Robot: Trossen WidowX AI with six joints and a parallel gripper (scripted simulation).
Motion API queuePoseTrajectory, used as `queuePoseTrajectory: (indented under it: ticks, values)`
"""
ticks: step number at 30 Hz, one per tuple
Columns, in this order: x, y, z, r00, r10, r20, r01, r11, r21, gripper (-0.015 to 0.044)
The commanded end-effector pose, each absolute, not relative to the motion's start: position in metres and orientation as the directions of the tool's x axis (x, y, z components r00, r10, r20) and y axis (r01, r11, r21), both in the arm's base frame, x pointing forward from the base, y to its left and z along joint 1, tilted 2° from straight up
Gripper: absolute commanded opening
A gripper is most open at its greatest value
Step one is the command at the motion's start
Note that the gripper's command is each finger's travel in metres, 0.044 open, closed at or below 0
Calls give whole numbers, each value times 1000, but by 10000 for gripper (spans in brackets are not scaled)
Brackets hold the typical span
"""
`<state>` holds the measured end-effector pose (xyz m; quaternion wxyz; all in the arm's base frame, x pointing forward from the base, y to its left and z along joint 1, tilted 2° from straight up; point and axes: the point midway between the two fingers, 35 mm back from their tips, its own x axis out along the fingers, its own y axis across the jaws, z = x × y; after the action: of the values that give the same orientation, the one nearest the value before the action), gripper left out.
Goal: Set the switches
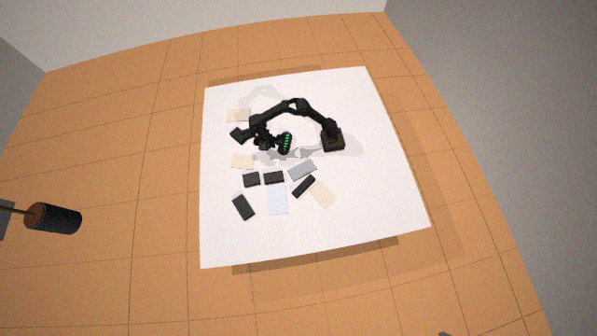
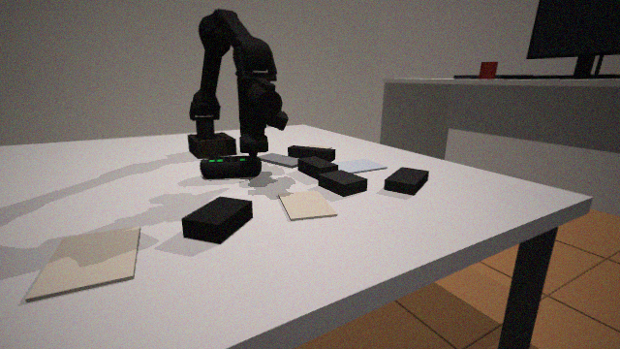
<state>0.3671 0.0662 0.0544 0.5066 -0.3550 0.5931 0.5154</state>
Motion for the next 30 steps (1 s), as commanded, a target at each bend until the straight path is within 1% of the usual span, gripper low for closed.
queuePoseTrajectory:
  ticks: [1, 30]
  values:
    - [365, 58, 54, -233, 90, -968, -946, 209, 247, 0]
    - [368, 59, 15, -230, 89, -969, -947, 210, 244, 0]
